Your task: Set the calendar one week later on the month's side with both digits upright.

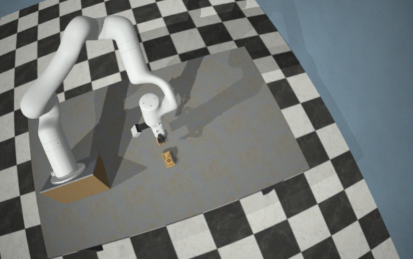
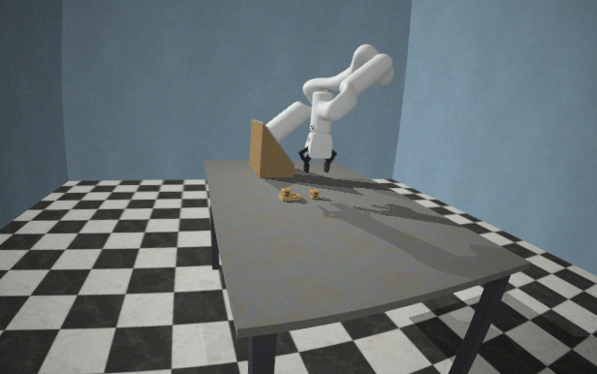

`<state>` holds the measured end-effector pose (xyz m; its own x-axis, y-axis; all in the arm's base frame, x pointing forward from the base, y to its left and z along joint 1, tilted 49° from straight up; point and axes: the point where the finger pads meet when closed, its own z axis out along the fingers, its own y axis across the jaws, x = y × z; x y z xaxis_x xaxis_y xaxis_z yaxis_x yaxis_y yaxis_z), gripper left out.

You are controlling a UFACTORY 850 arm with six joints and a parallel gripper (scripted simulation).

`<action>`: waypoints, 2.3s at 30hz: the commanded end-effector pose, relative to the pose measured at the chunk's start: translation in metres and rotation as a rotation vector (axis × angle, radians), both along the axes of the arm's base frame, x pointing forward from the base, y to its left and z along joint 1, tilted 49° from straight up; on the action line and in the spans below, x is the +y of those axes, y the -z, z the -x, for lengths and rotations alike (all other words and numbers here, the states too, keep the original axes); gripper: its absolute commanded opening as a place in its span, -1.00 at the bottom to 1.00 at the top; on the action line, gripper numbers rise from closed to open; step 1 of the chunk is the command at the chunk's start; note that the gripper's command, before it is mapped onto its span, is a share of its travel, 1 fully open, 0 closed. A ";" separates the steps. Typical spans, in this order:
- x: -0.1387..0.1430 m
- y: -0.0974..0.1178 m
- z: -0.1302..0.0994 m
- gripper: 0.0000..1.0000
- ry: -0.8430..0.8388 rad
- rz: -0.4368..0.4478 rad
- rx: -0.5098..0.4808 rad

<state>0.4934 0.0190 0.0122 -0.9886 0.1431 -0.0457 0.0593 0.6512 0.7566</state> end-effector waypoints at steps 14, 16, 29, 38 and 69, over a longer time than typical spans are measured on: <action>-0.014 0.014 -0.002 1.00 -0.163 0.036 -0.187; -0.018 0.018 -0.002 1.00 -0.201 0.044 -0.231; -0.039 0.042 -0.001 1.00 -0.455 0.099 -0.521; -0.052 0.058 0.000 1.00 -0.625 0.135 -0.714; -0.084 0.096 0.007 -0.01 -1.024 0.218 -1.171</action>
